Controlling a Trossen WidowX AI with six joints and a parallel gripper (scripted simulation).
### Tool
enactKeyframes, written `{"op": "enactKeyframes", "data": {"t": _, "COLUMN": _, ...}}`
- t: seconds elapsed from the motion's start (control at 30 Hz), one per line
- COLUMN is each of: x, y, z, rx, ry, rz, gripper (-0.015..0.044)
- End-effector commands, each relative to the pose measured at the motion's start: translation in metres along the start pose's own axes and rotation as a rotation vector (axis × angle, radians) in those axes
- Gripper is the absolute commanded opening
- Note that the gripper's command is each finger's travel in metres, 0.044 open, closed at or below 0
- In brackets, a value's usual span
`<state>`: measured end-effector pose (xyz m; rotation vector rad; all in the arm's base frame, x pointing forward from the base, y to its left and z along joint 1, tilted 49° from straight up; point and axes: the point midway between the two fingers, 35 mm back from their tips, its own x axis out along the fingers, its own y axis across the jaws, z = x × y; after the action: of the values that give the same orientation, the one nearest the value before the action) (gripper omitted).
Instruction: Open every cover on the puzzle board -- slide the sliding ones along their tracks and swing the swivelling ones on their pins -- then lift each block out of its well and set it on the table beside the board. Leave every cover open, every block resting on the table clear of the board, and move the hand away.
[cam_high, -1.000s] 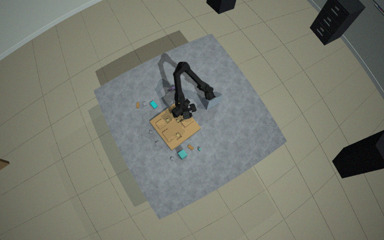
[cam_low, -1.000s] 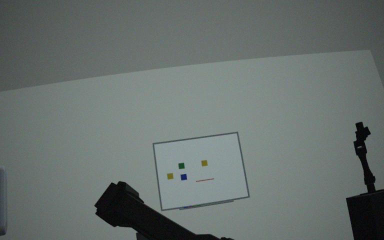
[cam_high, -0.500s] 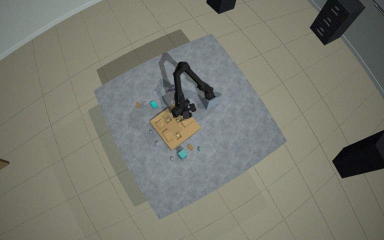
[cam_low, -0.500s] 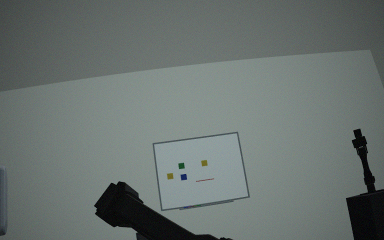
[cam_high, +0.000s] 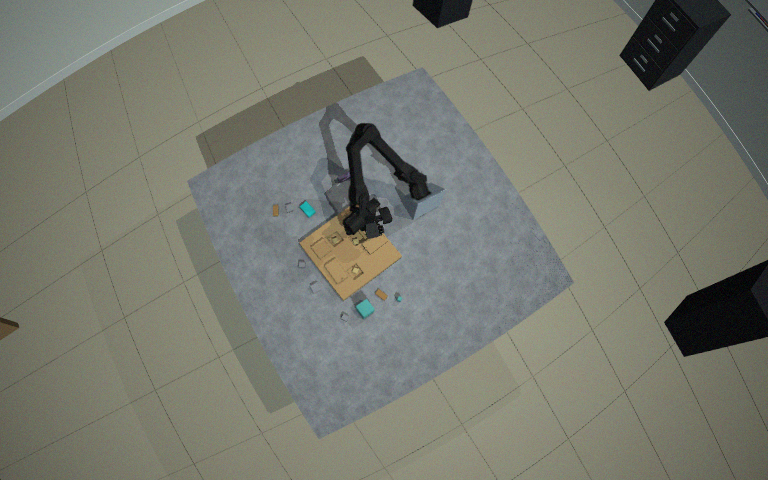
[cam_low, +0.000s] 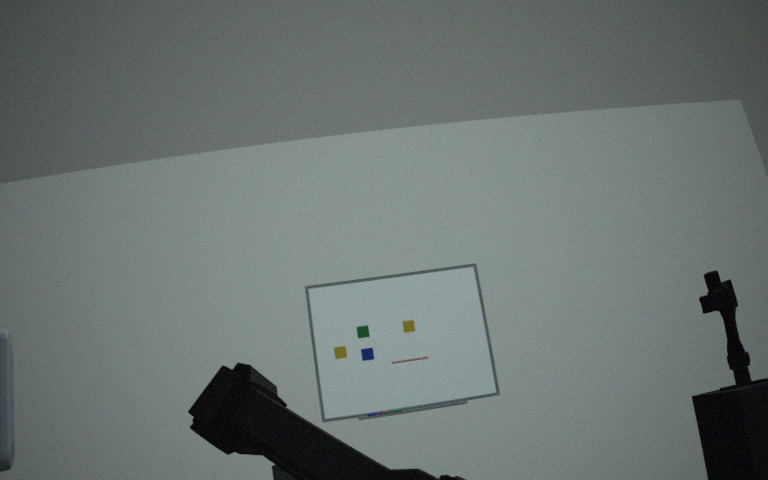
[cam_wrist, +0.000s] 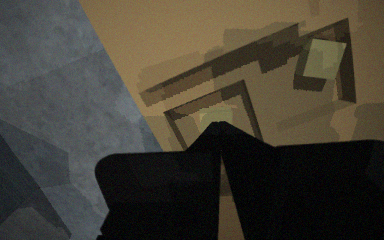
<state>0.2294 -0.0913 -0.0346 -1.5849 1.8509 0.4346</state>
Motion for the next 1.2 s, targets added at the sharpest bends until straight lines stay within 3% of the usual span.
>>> {"op": "enactKeyframes", "data": {"t": 0.0, "x": 0.002, "y": 0.000, "z": -0.002, "rx": 0.003, "ry": 0.006, "rz": 0.002, "gripper": 0.0000}}
{"op": "enactKeyframes", "data": {"t": 0.67, "x": -0.012, "y": 0.001, "z": 0.001, "rx": 0.003, "ry": 0.004, "rz": 0.002, "gripper": 0.0000}}
{"op": "enactKeyframes", "data": {"t": 0.87, "x": -0.027, "y": 0.000, "z": 0.002, "rx": -0.002, "ry": 0.002, "rz": 0.002, "gripper": 0.0144}}
{"op": "enactKeyframes", "data": {"t": 1.17, "x": -0.064, "y": 0.000, "z": 0.002, "rx": 0.003, "ry": 0.002, "rz": 0.003, "gripper": 0.0144}}
